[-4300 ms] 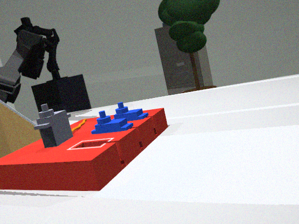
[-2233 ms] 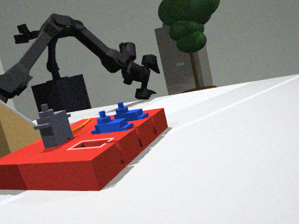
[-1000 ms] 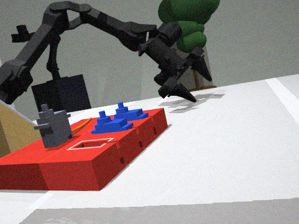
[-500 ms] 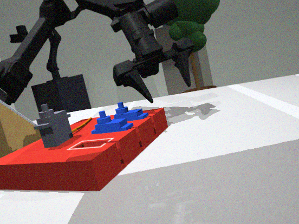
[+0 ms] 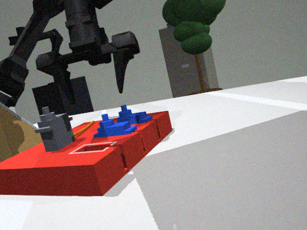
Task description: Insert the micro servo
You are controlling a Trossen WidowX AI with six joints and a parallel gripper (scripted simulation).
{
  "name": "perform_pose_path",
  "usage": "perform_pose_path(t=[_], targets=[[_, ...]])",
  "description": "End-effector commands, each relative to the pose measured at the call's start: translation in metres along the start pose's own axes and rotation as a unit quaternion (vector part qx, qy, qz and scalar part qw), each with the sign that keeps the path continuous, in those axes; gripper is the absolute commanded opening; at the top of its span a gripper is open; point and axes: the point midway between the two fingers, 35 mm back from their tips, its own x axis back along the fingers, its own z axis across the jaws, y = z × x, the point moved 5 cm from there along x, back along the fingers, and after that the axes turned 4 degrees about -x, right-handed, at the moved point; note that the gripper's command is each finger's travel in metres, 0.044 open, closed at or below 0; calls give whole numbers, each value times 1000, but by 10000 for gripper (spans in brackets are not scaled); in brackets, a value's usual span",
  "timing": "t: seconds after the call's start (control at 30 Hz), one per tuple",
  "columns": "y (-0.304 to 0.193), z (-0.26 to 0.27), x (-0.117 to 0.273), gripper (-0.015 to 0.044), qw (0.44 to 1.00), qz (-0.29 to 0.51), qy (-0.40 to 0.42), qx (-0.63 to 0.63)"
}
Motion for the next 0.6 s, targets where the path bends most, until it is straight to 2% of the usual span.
perform_pose_path(t=[0.0, 0.27, 0.43, 0.57], targets=[[-12, 30, 4, 440, 998, -38, 21, -37], [-25, 83, 19, 440, 985, -126, 32, -113], [-25, 85, 16, 440, 985, -128, 32, -115], [-20, 85, -1, 440, 985, -128, 31, -114]])
